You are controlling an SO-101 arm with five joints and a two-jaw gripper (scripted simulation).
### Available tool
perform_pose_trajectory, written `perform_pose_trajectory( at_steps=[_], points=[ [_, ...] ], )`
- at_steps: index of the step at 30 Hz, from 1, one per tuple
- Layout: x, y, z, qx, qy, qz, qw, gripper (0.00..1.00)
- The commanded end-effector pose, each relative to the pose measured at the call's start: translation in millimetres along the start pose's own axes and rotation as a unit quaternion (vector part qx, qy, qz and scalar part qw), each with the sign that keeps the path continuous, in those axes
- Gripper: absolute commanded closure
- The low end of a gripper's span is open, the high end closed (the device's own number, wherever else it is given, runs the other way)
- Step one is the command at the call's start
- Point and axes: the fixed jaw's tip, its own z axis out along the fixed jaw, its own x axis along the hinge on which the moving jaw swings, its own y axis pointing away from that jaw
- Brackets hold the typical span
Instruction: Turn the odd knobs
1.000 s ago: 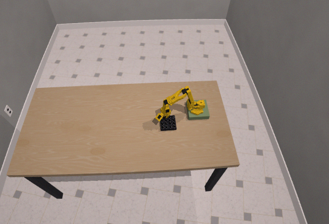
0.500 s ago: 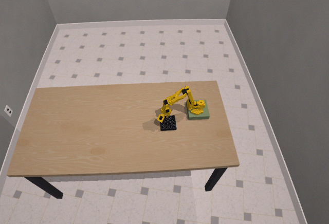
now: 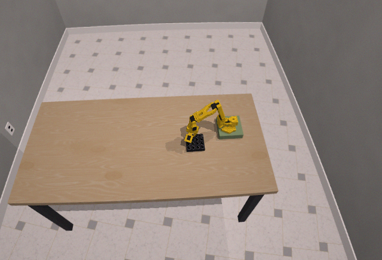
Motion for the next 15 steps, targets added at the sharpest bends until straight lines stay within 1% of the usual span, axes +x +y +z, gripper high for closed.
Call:
perform_pose_trajectory(
  at_steps=[1,6,8,15],
  points=[
    [0.9,0.5,0.2,-0.004,0.003,-0.035,0.999,0.99],
    [1.4,0.4,0.2,-0.004,0.003,-0.079,0.997,0.99],
    [1.4,0.4,0.2,-0.004,0.003,-0.079,0.997,0.99],
    [2.1,0.3,0.2,-0.004,0.003,-0.140,0.990,0.99]
  ],
)
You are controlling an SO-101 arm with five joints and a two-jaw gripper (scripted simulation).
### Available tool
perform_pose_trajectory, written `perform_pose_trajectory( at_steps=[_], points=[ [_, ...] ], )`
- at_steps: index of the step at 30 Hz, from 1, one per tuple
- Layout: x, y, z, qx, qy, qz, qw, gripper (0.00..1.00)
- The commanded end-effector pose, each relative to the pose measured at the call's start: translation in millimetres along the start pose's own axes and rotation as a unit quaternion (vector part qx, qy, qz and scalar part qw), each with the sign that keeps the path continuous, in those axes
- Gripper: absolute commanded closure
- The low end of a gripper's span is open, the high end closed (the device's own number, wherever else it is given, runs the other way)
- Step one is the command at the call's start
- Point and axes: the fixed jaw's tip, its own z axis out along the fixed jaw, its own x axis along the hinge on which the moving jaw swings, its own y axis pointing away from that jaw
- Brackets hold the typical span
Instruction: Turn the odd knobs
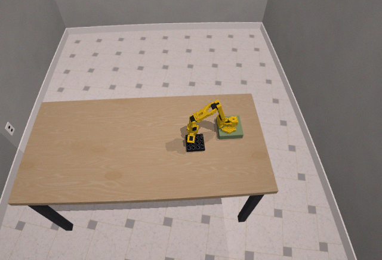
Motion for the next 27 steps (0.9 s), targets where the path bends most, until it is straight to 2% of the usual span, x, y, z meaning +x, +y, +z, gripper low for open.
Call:
perform_pose_trajectory(
  at_steps=[1,12,27],
  points=[
    [0.8,0.7,0.2,-0.005,0.003,-0.036,0.999,0.99],
    [1.7,0.5,0.1,-0.005,0.002,-0.114,0.993,0.99],
    [2.9,0.1,0.1,-0.005,0.002,-0.226,0.974,0.99]
  ],
)
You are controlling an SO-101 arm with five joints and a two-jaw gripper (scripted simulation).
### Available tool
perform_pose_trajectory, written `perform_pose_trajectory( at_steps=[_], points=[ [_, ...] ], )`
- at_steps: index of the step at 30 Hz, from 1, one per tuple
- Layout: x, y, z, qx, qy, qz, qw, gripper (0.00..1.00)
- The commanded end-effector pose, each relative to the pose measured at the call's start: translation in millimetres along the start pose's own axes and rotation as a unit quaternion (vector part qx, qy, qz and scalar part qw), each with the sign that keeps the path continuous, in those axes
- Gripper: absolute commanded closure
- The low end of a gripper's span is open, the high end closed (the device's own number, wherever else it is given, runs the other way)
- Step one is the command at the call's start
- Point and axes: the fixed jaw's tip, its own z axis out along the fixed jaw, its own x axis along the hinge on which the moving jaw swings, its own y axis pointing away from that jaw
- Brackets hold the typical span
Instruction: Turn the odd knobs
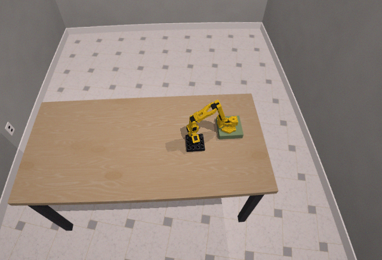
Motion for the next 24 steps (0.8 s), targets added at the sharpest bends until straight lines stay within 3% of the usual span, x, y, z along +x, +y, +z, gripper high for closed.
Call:
perform_pose_trajectory(
  at_steps=[1,24],
  points=[
    [0.3,0.8,0.1,-0.006,0.000,-0.022,1.000,0.99],
    [2.3,0.4,0.2,-0.006,-0.001,-0.204,0.979,0.99]
  ],
)
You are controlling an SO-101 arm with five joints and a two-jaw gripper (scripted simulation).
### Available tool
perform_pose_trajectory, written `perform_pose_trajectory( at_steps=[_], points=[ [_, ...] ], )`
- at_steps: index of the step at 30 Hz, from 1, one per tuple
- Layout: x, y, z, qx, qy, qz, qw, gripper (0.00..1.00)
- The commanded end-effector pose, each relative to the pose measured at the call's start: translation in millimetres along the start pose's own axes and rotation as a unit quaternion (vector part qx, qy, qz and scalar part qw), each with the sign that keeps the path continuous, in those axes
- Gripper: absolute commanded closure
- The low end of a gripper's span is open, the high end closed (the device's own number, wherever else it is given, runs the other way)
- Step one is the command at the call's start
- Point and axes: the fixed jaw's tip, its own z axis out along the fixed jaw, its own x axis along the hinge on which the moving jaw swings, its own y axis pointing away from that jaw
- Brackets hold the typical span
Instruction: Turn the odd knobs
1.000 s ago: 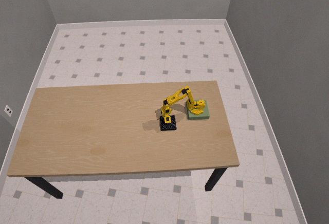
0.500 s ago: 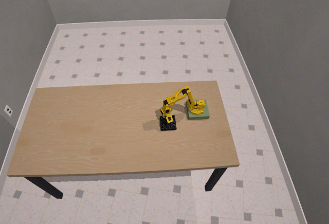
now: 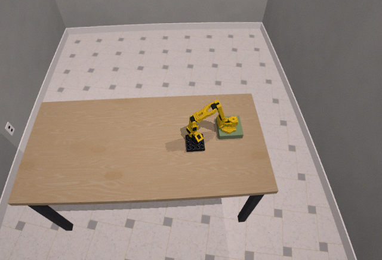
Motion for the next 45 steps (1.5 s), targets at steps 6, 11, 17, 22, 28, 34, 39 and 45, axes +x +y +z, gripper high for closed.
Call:
perform_pose_trajectory(
  at_steps=[6,11,17,22,28,34,39,45],
  points=[
    [0.6,0.8,0.2,-0.005,-0.002,-0.079,0.997,0.99],
    [0.9,0.8,0.2,-0.005,-0.002,-0.105,0.994,0.99],
    [1.5,0.6,0.2,-0.005,-0.002,-0.157,0.988,0.99],
    [2.0,0.5,0.2,-0.005,-0.002,-0.200,0.980,0.99],
    [2.3,0.3,0.2,-0.005,-0.002,-0.234,0.972,0.99],
    [2.8,0.0,0.2,-0.004,-0.003,-0.285,0.959,0.99],
    [3.3,-0.3,0.2,-0.004,-0.003,-0.326,0.945,0.99],
    [3.6,-0.6,0.2,-0.004,-0.003,-0.359,0.933,0.99]
  ],
)
